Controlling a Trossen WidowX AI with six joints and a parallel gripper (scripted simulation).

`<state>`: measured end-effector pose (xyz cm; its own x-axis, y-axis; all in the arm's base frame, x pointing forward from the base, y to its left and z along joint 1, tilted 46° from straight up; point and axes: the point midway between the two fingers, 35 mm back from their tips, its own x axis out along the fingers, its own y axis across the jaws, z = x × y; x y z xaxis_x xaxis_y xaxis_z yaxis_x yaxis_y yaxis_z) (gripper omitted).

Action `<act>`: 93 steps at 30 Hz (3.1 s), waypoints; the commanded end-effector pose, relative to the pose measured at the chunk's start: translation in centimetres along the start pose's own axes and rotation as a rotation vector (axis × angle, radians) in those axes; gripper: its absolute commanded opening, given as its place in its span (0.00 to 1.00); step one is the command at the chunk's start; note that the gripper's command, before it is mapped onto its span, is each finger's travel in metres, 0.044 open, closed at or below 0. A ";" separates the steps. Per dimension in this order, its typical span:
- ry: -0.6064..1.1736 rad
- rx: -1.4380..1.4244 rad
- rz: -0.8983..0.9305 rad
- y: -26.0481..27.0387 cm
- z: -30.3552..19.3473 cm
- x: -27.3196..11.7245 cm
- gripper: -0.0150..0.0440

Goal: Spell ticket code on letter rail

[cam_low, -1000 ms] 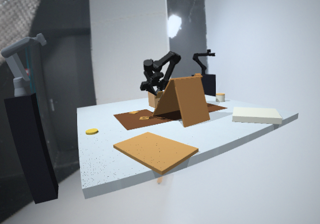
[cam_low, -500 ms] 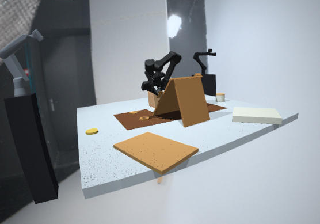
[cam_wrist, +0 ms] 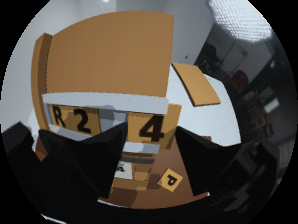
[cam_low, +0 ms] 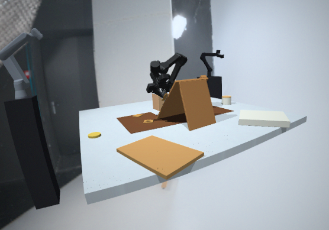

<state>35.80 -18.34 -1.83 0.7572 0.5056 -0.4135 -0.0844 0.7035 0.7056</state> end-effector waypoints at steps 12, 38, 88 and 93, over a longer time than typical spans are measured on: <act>-0.002 -0.001 -0.003 0.6 0.1 -0.1 0.25; -0.002 0.000 -0.003 2.0 0.0 -0.1 0.25; -0.001 0.000 -0.004 2.5 -0.3 -2.0 0.75; -0.001 0.000 -0.004 2.4 -0.4 -2.3 0.75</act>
<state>33.81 -17.46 0.50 0.7558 0.5034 -0.4186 -0.0780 0.7041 0.7058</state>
